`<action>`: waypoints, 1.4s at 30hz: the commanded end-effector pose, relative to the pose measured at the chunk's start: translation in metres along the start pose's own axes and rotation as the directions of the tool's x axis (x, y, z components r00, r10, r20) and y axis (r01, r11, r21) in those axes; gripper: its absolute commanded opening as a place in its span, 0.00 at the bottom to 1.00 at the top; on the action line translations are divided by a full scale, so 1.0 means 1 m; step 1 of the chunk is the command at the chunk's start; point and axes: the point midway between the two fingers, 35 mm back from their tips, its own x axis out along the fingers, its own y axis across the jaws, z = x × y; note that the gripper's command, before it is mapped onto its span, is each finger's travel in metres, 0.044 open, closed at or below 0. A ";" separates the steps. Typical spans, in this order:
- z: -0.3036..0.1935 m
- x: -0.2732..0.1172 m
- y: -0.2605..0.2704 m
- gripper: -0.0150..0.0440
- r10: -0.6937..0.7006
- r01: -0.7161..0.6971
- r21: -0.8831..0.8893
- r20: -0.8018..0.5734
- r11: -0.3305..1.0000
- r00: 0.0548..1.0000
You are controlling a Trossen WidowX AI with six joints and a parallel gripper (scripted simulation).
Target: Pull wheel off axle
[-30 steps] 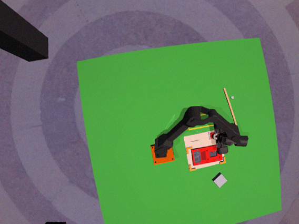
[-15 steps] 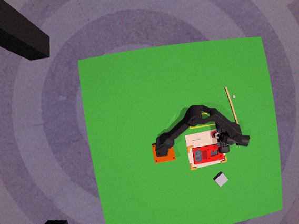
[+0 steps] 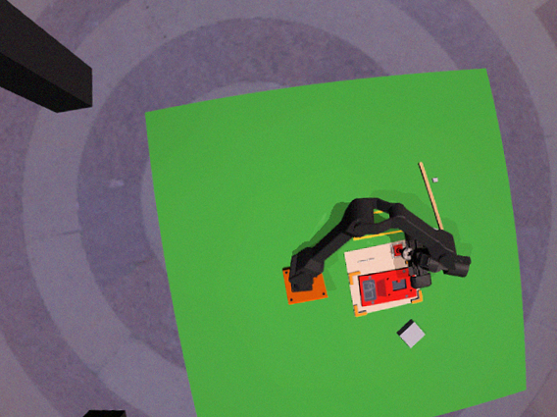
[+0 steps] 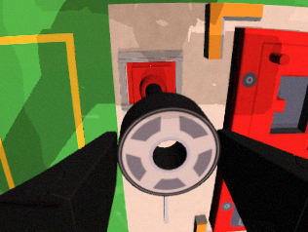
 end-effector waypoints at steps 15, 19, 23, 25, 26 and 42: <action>-0.019 -0.002 0.048 0.25 -0.004 0.004 -0.004 -0.004 1.000 1.000; -0.025 -0.003 0.059 0.25 -0.005 0.005 -0.005 -0.004 1.000 1.000; -0.031 -0.003 0.069 0.25 -0.004 0.004 -0.005 -0.004 1.000 1.000; -0.034 -0.003 0.074 0.25 -0.004 0.004 -0.005 -0.005 1.000 1.000; -0.036 -0.004 0.077 0.25 -0.004 0.004 -0.005 -0.005 1.000 1.000; -0.055 -0.003 0.104 0.25 -0.001 0.001 -0.007 -0.006 1.000 1.000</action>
